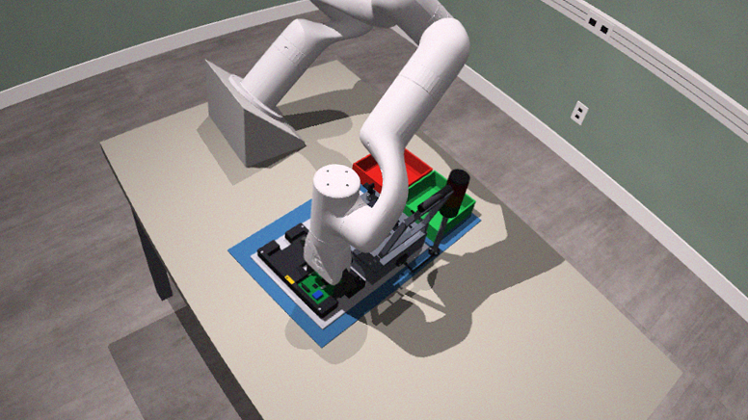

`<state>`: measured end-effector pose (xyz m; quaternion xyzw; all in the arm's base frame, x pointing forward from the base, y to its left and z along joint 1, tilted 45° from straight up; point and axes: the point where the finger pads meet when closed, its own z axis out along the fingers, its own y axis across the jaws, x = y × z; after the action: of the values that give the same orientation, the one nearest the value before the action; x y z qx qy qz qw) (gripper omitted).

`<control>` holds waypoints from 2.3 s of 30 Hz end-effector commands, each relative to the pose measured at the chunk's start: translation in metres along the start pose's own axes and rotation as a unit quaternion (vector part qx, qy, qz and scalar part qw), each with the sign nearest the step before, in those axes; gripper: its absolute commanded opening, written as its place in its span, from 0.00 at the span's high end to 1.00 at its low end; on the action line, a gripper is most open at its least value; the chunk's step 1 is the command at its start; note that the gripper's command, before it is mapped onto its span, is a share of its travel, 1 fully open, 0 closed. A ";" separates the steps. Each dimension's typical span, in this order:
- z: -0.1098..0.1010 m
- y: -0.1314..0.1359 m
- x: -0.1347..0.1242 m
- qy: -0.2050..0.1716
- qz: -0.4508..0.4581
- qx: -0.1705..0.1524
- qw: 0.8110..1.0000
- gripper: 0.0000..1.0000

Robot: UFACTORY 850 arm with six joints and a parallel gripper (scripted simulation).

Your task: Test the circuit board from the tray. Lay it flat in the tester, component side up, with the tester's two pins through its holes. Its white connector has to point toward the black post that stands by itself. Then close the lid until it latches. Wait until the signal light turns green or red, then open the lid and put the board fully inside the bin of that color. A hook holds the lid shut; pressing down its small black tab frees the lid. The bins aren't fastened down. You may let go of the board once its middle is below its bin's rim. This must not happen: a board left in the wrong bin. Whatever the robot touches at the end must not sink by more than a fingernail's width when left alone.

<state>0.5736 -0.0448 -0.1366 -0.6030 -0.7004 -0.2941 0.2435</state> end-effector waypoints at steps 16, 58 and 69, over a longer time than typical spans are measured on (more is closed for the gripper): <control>-0.001 0.001 0.000 0.000 0.000 -0.001 1.000 0.15; -0.001 0.001 0.000 0.000 0.000 -0.001 1.000 0.21; -0.001 0.001 0.000 0.000 0.000 -0.001 1.000 0.21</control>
<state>0.5737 -0.0448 -0.1366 -0.6030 -0.7004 -0.2941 0.2434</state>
